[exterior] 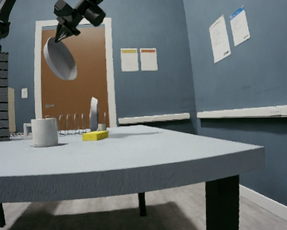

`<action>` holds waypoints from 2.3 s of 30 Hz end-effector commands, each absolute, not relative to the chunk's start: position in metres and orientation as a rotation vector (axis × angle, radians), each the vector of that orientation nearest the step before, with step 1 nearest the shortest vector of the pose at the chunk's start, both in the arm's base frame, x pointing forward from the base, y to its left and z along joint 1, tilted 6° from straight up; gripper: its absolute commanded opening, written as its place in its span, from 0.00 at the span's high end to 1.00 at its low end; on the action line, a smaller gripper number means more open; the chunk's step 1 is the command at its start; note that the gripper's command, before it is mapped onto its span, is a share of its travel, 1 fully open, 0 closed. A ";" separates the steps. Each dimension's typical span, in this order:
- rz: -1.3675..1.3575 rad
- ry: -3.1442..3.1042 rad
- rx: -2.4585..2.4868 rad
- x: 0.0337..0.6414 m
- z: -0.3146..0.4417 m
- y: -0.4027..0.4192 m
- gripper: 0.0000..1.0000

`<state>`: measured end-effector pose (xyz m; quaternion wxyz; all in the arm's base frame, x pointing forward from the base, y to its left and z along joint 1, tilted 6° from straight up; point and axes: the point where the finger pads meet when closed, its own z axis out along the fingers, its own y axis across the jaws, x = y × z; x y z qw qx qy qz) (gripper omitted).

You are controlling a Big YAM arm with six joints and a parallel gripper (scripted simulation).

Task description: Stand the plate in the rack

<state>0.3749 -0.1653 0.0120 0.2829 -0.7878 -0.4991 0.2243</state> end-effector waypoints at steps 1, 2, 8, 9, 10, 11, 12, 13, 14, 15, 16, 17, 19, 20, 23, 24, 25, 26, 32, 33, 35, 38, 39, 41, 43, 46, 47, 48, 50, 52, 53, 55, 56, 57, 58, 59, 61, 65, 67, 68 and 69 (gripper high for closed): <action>0.591 -1.355 -2.130 0.382 0.032 -0.161 1.00; 0.591 -1.355 -2.130 0.382 0.032 -0.161 1.00; 0.591 -1.355 -2.131 0.383 0.033 -0.162 1.00; 0.591 -1.355 -2.131 0.383 0.033 -0.162 1.00; 0.591 -1.355 -2.131 0.383 0.033 -0.162 1.00; 0.591 -1.355 -2.131 0.383 0.033 -0.162 1.00; 0.591 -1.355 -2.131 0.383 0.033 -0.162 1.00; 0.591 -1.355 -2.131 0.383 0.033 -0.162 1.00; 0.591 -1.355 -2.131 0.383 0.033 -0.162 1.00; 0.591 -1.355 -2.131 0.383 0.033 -0.162 1.00; 0.591 -1.356 -2.130 0.383 0.033 -0.161 1.00; 0.591 -1.356 -2.129 0.382 0.033 -0.161 1.00; 0.592 -1.358 -2.124 0.382 0.033 -0.160 1.00; 0.592 -1.359 -2.120 0.381 0.032 -0.159 1.00; 0.595 -1.365 -2.098 0.376 0.030 -0.156 1.00; 0.593 -1.370 -2.092 0.376 0.030 -0.155 1.00; 0.592 -1.373 -2.087 0.376 0.030 -0.154 1.00; 0.591 -1.376 -2.083 0.376 0.029 -0.152 1.00; 0.591 -1.387 -2.060 0.375 0.027 -0.146 1.00; 0.592 -1.390 -2.051 0.375 0.025 -0.143 1.00; 0.595 -1.395 -2.029 0.373 0.021 -0.138 1.00; 0.601 -1.404 -1.990 0.371 0.015 -0.128 1.00; 0.604 -1.407 -1.976 0.370 0.012 -0.125 1.00; 0.608 -1.414 -1.945 0.367 0.007 -0.117 1.00; 0.606 -1.426 -1.919 0.366 0.005 -0.109 1.00; 0.604 -1.435 -1.908 0.365 0.006 -0.105 1.00; 0.586 -1.458 -1.915 0.368 0.014 -0.102 1.00; 0.588 -1.462 -1.896 0.366 0.012 -0.097 1.00; 0.595 -1.468 -1.854 0.362 0.006 -0.087 1.00; 0.601 -1.474 -1.813 0.358 0.000 -0.077 1.00; 0.600 -1.482 -1.797 0.357 -0.001 -0.072 1.00; 0.598 -1.496 -1.764 0.354 -0.002 -0.061 1.00; 0.596 -1.503 -1.746 0.352 -0.003 -0.056 1.00; 0.593 -1.513 -1.732 0.351 -0.003 -0.051 1.00; 0.588 -1.524 -1.718 0.350 -0.001 -0.046 1.00; 0.586 -1.532 -1.702 0.348 -0.001 -0.041 1.00; 0.589 -1.540 -1.661 0.343 -0.006 -0.030 1.00; 0.582 -1.558 -1.630 0.340 -0.004 -0.020 1.00; 0.588 -1.561 -1.588 0.334 -0.009 -0.009 1.00; 0.587 -1.566 -1.571 0.331 -0.010 -0.004 1.00; 0.586 -1.571 -1.553 0.329 -0.010 0.000 1.00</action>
